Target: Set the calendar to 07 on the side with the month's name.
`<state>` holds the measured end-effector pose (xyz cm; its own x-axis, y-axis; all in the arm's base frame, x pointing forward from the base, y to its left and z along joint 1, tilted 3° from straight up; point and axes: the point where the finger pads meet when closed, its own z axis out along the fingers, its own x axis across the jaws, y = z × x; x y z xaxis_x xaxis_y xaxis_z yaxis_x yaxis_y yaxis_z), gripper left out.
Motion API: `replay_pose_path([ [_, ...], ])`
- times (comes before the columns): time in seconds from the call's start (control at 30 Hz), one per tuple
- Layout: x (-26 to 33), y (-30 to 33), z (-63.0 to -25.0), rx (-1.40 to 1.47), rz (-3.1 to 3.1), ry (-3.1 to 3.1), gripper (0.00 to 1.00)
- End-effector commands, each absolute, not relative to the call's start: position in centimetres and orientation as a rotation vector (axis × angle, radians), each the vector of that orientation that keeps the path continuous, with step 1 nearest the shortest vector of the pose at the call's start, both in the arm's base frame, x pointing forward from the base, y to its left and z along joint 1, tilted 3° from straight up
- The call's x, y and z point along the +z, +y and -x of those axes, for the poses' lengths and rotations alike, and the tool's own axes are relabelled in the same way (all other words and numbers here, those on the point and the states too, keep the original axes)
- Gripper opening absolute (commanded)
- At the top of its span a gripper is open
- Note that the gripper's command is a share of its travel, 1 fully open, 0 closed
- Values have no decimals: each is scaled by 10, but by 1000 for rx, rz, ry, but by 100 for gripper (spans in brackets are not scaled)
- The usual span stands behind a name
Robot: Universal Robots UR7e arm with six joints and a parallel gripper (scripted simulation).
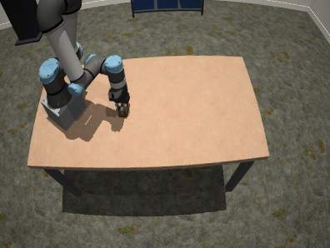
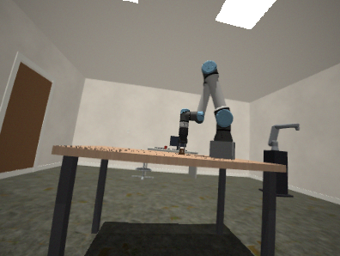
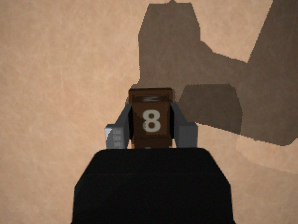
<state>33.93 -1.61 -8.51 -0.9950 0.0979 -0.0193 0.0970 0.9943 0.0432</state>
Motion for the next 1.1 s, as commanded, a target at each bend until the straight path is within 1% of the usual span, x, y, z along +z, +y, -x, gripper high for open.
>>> replay_pose_path([
  [0.0,-77,-17,-340,65,-152,3114,60],
  [1.07,5,-20,-338,65,-152,3114,60],
])
